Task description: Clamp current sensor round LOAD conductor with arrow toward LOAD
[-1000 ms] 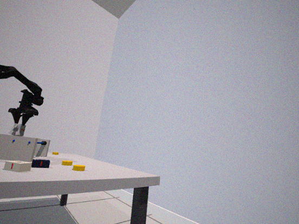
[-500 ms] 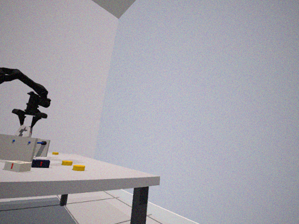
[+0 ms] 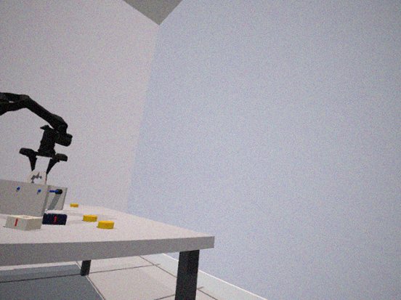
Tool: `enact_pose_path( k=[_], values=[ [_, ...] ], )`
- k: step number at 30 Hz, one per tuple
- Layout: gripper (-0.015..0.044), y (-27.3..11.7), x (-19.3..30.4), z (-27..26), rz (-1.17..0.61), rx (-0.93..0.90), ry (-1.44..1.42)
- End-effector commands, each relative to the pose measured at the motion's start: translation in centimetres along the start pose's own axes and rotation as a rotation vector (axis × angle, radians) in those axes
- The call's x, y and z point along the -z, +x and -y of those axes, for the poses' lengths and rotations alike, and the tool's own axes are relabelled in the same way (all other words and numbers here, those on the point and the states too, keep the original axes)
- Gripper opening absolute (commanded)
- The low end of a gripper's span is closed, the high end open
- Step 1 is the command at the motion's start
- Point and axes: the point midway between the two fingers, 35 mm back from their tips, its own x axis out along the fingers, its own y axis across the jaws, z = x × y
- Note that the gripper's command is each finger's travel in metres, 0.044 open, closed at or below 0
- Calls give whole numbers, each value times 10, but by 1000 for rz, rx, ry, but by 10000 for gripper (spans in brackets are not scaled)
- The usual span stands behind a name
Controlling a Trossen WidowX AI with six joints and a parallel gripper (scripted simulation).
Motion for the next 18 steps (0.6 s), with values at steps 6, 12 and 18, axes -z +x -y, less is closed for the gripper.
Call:
enact_pose_path(
  k=[6,12,18],
  values=[
    [0,15,0,0,-4,1,-8],
    [0,25,0,1,-4,1,-8],
    [0,35,0,0,-4,2,-8]
  ],
)
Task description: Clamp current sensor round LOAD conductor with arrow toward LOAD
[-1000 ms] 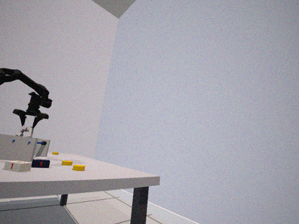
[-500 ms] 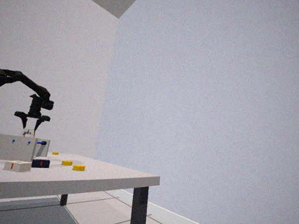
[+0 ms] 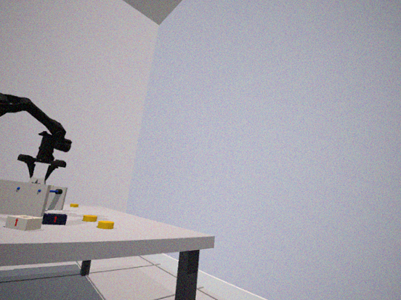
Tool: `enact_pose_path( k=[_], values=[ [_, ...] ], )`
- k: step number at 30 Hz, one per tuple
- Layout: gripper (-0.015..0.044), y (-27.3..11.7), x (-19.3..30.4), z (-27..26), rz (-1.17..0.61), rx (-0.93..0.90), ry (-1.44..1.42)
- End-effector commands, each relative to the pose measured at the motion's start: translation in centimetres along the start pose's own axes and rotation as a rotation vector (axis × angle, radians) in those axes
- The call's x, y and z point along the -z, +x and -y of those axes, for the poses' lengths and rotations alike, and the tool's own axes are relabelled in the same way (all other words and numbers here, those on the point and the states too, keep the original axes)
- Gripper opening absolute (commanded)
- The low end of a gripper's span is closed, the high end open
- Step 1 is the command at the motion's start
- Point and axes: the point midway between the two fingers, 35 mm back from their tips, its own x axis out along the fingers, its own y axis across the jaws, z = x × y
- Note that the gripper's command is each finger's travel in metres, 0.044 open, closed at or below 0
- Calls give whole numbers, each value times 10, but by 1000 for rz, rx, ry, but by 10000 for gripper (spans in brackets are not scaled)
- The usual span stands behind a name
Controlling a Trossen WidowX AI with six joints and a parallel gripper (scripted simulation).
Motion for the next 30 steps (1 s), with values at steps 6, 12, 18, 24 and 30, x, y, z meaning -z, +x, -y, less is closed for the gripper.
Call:
enact_pose_path(
  k=[6,12,18,24,30],
  values=[
    [0,15,1,-1,-3,4,-5],
    [0,15,1,-1,-1,1,0],
    [0,15,1,-1,-1,1,0],
    [0,15,1,-1,-1,1,0],
    [0,15,1,-1,-1,1,0]
  ],
)
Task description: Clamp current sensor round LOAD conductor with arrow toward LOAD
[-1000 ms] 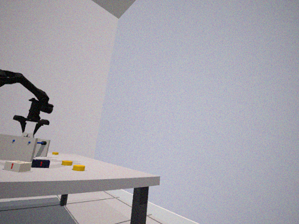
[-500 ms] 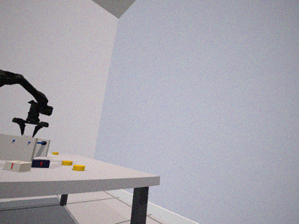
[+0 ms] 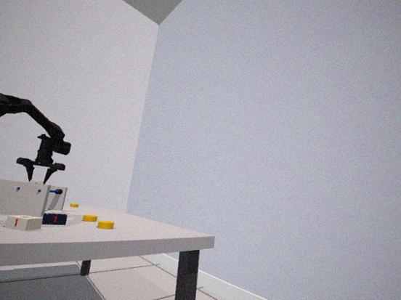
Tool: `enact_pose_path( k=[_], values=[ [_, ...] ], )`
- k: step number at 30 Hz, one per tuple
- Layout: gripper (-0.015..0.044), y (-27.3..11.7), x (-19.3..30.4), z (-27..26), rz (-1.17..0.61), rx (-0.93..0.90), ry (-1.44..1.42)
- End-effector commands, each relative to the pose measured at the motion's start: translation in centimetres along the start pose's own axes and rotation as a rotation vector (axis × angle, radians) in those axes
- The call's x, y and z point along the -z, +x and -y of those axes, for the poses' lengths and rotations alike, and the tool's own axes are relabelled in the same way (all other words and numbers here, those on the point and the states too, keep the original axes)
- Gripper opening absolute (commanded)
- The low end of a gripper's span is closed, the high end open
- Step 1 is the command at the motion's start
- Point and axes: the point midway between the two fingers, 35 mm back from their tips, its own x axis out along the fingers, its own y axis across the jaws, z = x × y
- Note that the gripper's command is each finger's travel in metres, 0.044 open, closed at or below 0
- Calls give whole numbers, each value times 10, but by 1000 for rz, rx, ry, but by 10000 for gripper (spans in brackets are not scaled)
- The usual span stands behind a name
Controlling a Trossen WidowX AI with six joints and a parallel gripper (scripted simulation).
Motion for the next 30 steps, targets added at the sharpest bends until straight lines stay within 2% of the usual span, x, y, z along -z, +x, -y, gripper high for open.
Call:
enact_pose_path(
  k=[1,24,30],
  values=[
    [0,-1,0,0,1,1,1],
    [0,-1,0,0,1,1,1],
    [157,-1,0,0,1,1,1]
  ],
)
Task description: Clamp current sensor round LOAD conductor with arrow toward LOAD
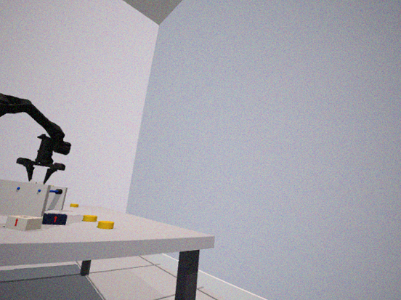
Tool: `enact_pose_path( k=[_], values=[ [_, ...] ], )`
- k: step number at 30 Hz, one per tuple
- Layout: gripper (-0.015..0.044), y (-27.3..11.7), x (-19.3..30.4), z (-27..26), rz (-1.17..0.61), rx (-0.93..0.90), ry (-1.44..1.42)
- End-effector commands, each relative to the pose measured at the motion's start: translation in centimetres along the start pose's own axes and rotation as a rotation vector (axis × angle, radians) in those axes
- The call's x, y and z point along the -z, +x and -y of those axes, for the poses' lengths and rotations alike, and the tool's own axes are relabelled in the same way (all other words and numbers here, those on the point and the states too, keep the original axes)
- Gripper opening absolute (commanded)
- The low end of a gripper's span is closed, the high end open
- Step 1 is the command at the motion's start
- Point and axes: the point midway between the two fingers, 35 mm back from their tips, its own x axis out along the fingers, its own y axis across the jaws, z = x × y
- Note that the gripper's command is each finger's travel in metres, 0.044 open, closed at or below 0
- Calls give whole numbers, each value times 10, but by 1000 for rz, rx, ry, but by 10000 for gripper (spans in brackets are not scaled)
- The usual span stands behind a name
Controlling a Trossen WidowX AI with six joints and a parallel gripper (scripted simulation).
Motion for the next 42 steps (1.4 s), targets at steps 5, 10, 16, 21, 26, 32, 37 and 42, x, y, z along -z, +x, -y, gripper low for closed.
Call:
enact_pose_path(
  k=[5,10,16,21,26,32,37,42],
  values=[
    [289,-1,0,0,1,1,1],
    [420,-1,0,0,1,1,1],
    [440,-1,0,0,1,1,1],
    [440,21,-1,1,-1,-5,-1],
    [440,43,-1,0,-3,-10,-3],
    [440,47,-1,0,-3,-10,-3],
    [440,54,-1,0,-3,-10,-3],
    [440,62,-1,0,-3,-10,-3]
  ],
)
